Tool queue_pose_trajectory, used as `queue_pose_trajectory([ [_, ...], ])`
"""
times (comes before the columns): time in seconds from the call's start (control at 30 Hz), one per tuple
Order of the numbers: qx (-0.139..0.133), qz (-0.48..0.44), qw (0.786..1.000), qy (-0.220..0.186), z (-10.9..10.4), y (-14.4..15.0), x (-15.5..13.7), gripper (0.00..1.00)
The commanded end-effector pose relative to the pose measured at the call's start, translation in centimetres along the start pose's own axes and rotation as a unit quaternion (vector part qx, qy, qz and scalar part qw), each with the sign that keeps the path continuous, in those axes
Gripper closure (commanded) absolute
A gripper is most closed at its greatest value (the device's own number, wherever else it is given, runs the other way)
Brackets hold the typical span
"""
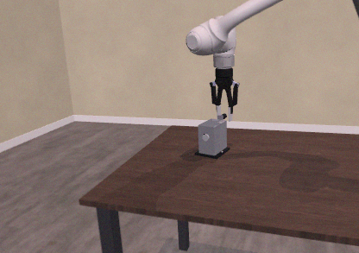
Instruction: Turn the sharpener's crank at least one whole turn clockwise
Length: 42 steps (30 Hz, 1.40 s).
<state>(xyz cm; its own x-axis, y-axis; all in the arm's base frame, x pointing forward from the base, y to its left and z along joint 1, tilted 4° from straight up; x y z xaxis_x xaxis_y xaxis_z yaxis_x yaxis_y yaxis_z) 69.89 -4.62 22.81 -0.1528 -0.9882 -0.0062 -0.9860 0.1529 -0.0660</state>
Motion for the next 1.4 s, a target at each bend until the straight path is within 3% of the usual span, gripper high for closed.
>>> queue_pose_trajectory([
  [0.0,-0.001,0.006,1.000,-0.003,0.25,0.08,-0.20,0.68],
  [0.47,-0.001,0.006,1.000,-0.003,0.25,0.08,-0.20,0.68],
  [0.5,-0.001,0.006,1.000,-0.003,0.25,0.08,-0.20,1.00],
  [1.37,-0.001,0.006,1.000,-0.003,0.25,0.08,-0.20,1.00],
])
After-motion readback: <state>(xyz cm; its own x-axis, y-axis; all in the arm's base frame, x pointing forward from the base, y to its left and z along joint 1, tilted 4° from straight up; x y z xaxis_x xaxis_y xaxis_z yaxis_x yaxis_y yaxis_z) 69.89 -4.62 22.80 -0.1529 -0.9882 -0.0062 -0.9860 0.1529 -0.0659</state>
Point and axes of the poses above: the point where the finger pads meet when closed, its own z axis out along the fingers, its own y axis across the jaws, x = y × z, the point moved 8 cm from there along -z, back along the fingers, and after that the axes turned 5 degrees about z, right-handed, at the moved point
